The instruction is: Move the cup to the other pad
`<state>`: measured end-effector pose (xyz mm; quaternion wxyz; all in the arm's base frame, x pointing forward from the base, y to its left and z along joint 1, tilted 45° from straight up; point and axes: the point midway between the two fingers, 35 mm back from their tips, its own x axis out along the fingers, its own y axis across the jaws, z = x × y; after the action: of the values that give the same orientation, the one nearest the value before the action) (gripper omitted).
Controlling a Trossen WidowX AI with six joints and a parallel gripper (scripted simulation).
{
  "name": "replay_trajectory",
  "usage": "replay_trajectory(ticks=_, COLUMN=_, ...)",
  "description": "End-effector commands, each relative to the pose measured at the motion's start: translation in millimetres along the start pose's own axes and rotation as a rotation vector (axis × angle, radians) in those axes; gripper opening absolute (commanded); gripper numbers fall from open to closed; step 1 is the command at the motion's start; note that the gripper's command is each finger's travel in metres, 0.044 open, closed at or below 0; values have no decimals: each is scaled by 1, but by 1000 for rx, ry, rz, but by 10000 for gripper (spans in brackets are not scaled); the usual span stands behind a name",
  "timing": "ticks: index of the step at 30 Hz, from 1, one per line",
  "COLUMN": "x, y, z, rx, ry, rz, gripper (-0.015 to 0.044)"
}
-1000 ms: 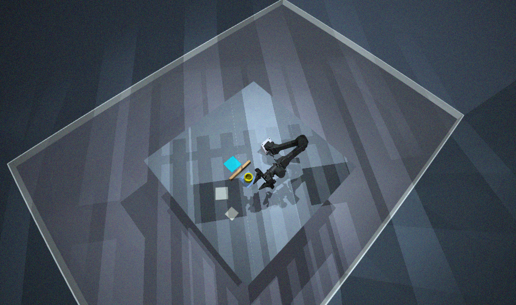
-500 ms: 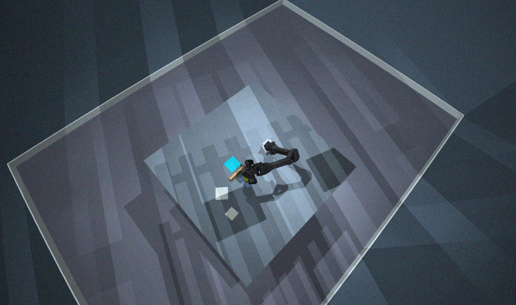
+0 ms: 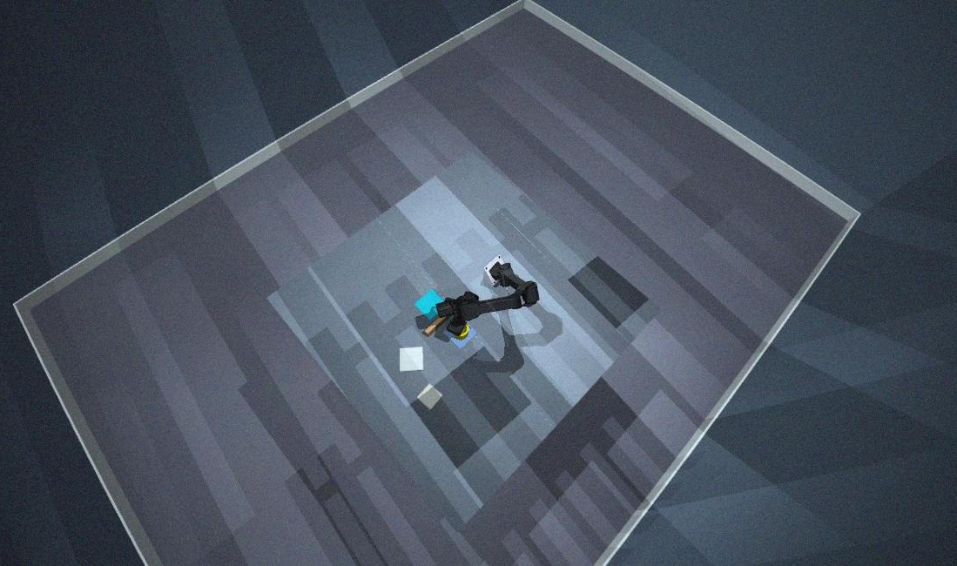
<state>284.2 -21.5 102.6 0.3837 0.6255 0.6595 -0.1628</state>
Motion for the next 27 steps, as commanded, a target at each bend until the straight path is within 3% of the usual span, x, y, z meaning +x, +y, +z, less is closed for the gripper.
replay_trajectory(ticks=1, x=2, y=2, z=1, rx=7, ry=4, rz=6, gripper=167)
replay_trajectory(ticks=27, x=44, y=3, z=1, rx=6, ry=3, rz=7, gripper=167)
